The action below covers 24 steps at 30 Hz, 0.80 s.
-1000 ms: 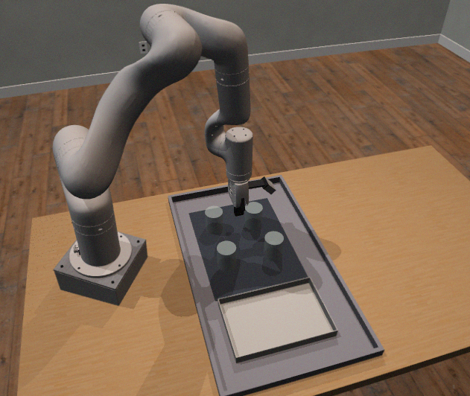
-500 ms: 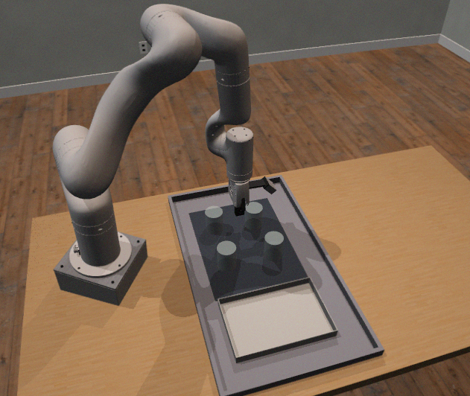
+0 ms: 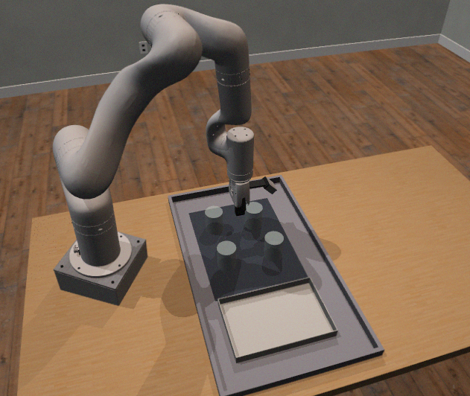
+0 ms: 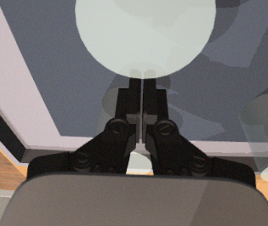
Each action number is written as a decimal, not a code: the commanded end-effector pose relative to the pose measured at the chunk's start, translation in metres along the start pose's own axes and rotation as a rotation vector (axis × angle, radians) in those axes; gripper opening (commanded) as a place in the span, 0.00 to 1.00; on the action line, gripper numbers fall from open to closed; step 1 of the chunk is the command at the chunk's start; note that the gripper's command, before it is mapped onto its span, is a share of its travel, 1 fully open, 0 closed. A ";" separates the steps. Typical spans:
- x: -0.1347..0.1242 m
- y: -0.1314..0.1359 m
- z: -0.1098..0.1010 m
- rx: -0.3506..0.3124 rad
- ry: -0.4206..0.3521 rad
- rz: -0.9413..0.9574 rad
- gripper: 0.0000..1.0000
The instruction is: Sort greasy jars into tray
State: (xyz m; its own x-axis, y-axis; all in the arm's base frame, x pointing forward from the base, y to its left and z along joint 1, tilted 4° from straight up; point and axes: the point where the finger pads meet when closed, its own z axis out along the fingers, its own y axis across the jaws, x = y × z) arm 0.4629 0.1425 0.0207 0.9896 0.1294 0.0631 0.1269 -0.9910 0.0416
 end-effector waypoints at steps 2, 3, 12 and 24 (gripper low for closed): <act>0.001 0.000 -0.001 0.000 0.001 0.000 0.00; 0.002 0.000 -0.001 0.000 0.001 0.000 0.00; 0.003 0.000 -0.001 0.000 0.001 0.000 0.00; 0.004 0.000 -0.001 0.000 0.001 0.000 0.00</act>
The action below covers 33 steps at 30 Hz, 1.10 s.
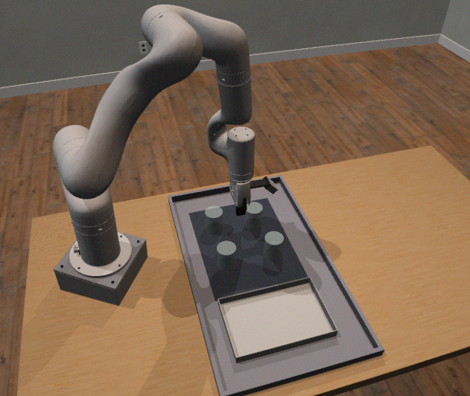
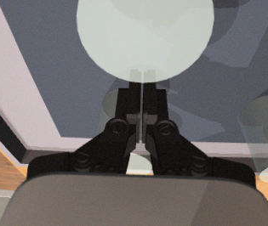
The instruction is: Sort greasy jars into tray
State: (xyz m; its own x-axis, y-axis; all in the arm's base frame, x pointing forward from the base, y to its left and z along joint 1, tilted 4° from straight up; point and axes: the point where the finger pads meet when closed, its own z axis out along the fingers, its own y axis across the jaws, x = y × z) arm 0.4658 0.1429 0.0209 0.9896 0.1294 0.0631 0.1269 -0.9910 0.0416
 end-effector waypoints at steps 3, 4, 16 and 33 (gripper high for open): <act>0.002 0.000 -0.001 0.000 0.001 0.000 0.00; 0.002 0.000 -0.001 0.000 0.001 0.000 0.00; 0.003 0.000 -0.001 0.000 0.001 0.000 0.00; 0.005 0.000 -0.002 0.000 0.001 0.000 0.00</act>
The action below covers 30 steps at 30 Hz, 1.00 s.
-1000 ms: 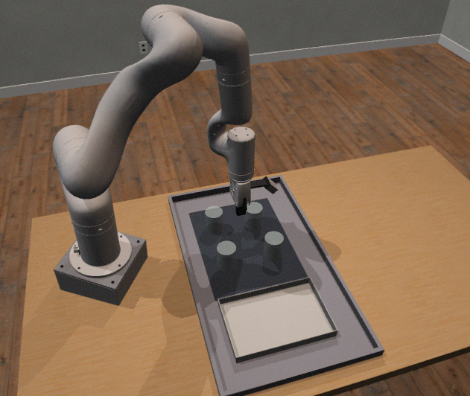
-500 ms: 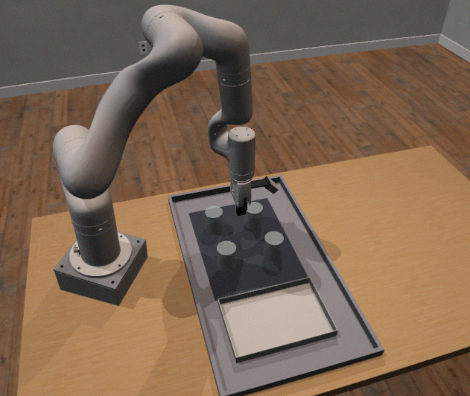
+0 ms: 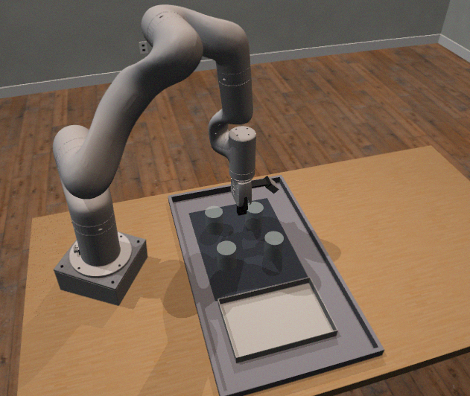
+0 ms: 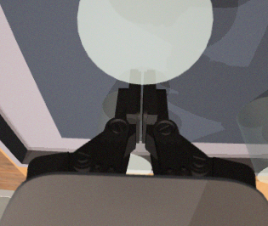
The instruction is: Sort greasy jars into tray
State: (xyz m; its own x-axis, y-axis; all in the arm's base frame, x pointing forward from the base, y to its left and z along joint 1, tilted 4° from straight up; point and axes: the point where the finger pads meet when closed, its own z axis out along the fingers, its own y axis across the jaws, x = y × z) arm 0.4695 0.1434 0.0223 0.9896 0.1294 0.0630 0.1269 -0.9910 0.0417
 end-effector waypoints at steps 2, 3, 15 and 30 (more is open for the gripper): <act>0.002 0.000 -0.001 0.001 0.002 0.000 0.00; 0.002 0.000 -0.001 0.001 0.002 0.000 0.00; 0.003 0.000 -0.002 0.001 0.002 0.000 0.00; 0.005 0.000 -0.004 0.001 0.002 0.000 0.00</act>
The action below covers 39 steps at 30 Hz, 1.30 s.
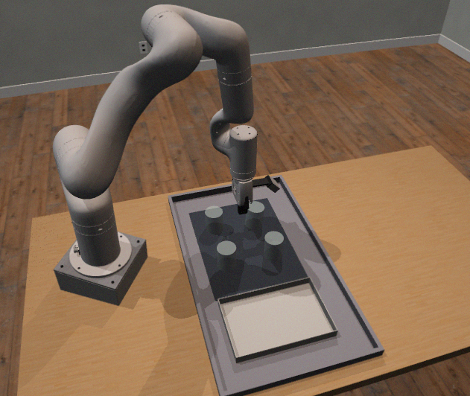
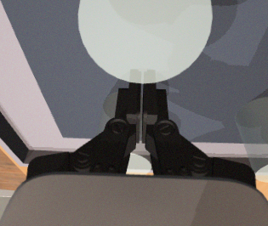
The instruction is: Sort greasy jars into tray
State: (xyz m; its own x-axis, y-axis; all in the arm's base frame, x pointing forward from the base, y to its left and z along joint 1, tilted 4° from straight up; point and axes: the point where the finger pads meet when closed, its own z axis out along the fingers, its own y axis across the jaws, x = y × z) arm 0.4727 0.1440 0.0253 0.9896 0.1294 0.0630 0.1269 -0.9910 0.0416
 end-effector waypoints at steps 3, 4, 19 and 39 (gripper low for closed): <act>0.002 0.000 -0.001 0.000 0.002 0.000 0.00; 0.002 0.000 -0.001 0.000 0.002 0.000 0.00; 0.004 0.000 -0.003 0.000 0.002 0.000 0.00; 0.003 0.000 -0.004 0.000 0.002 0.000 0.00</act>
State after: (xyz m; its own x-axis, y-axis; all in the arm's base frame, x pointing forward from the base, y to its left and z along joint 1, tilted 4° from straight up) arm 0.4771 0.1447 0.0293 0.9896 0.1293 0.0631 0.1269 -0.9910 0.0416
